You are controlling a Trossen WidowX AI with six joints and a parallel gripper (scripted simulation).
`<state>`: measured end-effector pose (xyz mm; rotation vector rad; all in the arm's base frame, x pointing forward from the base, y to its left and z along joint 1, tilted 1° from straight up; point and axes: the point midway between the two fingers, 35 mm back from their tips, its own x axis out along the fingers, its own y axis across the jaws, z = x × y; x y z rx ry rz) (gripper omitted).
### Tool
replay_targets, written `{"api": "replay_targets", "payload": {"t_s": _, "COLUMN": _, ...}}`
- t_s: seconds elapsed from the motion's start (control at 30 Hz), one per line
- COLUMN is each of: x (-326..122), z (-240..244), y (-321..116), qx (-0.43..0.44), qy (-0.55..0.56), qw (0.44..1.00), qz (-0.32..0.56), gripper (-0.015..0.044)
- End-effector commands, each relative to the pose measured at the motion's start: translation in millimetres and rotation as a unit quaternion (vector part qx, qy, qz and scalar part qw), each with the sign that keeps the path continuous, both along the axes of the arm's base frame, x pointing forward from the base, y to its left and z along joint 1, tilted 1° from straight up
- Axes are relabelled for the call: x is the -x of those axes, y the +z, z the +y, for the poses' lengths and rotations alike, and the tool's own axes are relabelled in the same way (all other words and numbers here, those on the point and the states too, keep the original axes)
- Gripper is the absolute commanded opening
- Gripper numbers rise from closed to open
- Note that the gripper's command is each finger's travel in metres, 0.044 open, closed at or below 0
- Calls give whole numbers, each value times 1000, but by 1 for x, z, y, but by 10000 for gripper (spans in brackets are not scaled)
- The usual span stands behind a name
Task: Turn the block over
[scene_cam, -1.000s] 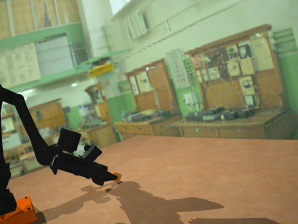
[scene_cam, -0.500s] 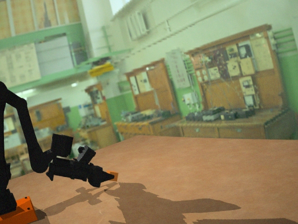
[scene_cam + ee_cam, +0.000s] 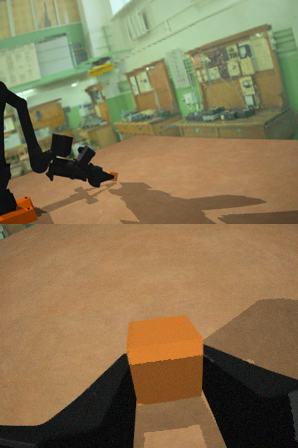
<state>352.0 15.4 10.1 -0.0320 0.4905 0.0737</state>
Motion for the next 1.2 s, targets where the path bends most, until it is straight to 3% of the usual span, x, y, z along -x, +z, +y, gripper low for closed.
{"api": "replay_targets", "payload": {"t_s": 0.0, "x": 0, "z": 1, "y": 0, "qx": -1, "qy": 2, "qw": 1000, "qz": -1, "gripper": 184}}
{"api": "replay_targets", "payload": {"t_s": 0.33, "x": 0, "z": 1, "y": 0, "qx": -1, "qy": 2, "qw": 1000, "qz": -1, "gripper": 440}}
{"api": "replay_targets", "payload": {"t_s": 1.17, "x": 0, "z": 1, "y": 0, "qx": -1, "qy": 2, "qw": 1000, "qz": -1, "gripper": 440}}
